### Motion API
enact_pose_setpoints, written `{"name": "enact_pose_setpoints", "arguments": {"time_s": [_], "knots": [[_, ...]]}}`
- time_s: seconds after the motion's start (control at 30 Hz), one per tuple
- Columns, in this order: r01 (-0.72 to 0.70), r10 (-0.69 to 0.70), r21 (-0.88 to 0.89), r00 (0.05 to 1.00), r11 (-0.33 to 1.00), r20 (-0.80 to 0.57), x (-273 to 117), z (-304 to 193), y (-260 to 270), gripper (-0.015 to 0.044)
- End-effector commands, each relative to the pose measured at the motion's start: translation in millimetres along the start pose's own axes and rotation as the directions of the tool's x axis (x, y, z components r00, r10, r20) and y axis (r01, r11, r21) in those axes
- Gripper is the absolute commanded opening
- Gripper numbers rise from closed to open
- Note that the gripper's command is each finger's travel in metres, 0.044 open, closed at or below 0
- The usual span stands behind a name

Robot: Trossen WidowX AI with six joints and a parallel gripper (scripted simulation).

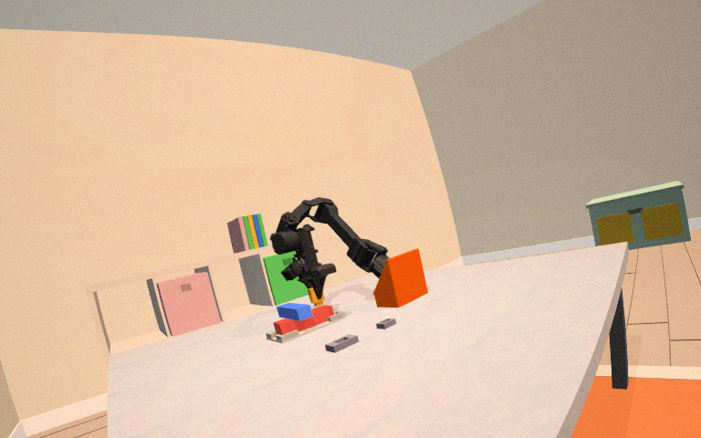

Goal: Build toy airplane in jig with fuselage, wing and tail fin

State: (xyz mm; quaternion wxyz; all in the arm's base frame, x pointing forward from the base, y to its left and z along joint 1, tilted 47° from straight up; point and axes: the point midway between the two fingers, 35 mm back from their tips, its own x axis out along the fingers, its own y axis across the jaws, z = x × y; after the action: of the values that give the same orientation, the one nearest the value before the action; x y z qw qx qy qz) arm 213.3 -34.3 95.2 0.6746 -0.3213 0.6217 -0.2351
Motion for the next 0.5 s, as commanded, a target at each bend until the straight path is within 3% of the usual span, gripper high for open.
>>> {"name": "enact_pose_setpoints", "arguments": {"time_s": [0.0, 0.33, 0.47], "knots": [[0.005, -0.005, -0.004, 1.000, 1.000, -0.001, 7.8, -1.3, -0.2, 0.0065], [0.007, -0.007, -0.004, 1.000, 1.000, -0.001, 14.7, -1.8, -0.7, 0.0065], [0.003, -0.003, 0.000, 1.000, 1.000, -0.001, 12.8, -1.1, -0.6, 0.0038]]}}
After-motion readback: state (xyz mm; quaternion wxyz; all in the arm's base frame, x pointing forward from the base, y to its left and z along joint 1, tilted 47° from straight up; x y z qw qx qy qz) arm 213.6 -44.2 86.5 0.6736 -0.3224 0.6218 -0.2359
